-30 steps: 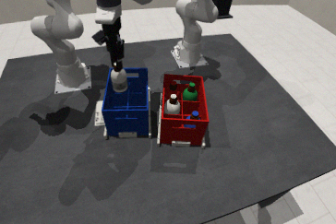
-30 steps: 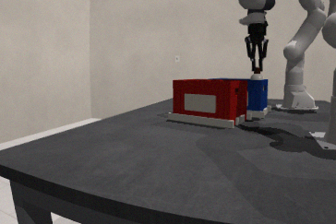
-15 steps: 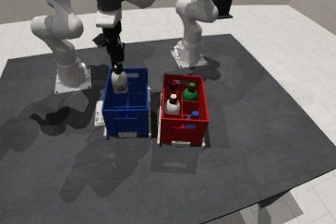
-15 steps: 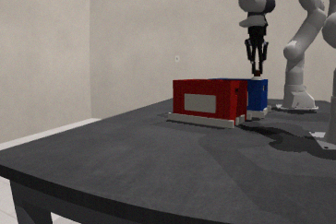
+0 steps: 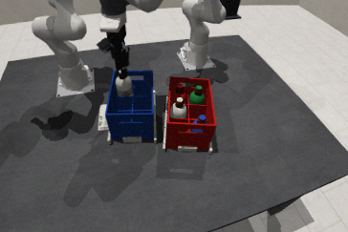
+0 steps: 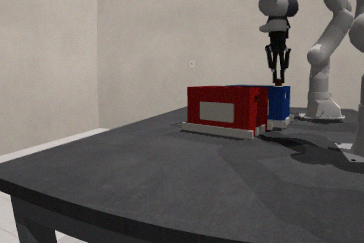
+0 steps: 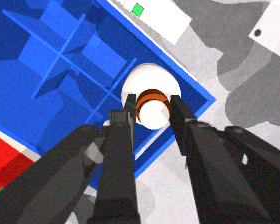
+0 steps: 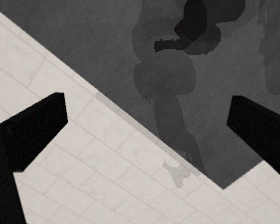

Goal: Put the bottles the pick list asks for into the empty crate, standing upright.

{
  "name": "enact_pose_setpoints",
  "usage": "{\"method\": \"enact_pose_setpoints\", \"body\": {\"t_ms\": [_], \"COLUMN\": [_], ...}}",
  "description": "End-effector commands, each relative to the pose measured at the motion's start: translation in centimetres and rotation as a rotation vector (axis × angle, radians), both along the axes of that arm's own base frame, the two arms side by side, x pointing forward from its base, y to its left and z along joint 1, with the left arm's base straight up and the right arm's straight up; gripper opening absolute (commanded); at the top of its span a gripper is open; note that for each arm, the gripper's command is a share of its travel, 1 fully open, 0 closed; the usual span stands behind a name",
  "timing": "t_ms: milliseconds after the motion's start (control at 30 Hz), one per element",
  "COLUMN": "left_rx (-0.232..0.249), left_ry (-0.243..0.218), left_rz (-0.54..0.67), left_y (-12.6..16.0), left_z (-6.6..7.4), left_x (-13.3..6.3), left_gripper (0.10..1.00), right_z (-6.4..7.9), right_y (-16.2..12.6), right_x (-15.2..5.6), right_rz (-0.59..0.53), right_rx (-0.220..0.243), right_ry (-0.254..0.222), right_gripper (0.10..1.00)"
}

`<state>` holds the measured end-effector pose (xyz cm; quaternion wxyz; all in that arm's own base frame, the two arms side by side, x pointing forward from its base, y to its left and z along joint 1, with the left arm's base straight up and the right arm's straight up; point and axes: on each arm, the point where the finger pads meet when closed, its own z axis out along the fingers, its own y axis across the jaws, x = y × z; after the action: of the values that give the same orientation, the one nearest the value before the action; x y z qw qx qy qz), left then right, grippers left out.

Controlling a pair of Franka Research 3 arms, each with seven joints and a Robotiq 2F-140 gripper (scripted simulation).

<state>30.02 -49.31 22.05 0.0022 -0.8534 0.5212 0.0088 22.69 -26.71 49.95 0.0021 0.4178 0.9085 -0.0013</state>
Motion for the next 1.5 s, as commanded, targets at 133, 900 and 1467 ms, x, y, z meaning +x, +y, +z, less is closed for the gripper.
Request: {"method": "enact_pose_setpoints", "body": {"t_ms": [133,900,1467], "left_rx": [-0.013,-0.013,-0.013], "left_ry": [-0.013,-0.013,-0.013], "left_rz": [0.003,0.003,0.003], "left_y": [-0.5,-0.5,-0.5], "left_z": [-0.1,-1.9,-2.6], "left_x": [0.3,0.3,0.3], "left_gripper": [0.099,0.099,0.099], "right_z": [0.0,0.0,0.0], "right_y": [0.1,0.1,0.1], "right_x": [0.0,0.0,0.0], "right_rz": [-0.004,-0.004,-0.004], "right_rx": [0.003,0.003,0.003], "right_ry": [0.003,0.003,0.003], "right_gripper": [1.000,1.000,1.000]}}
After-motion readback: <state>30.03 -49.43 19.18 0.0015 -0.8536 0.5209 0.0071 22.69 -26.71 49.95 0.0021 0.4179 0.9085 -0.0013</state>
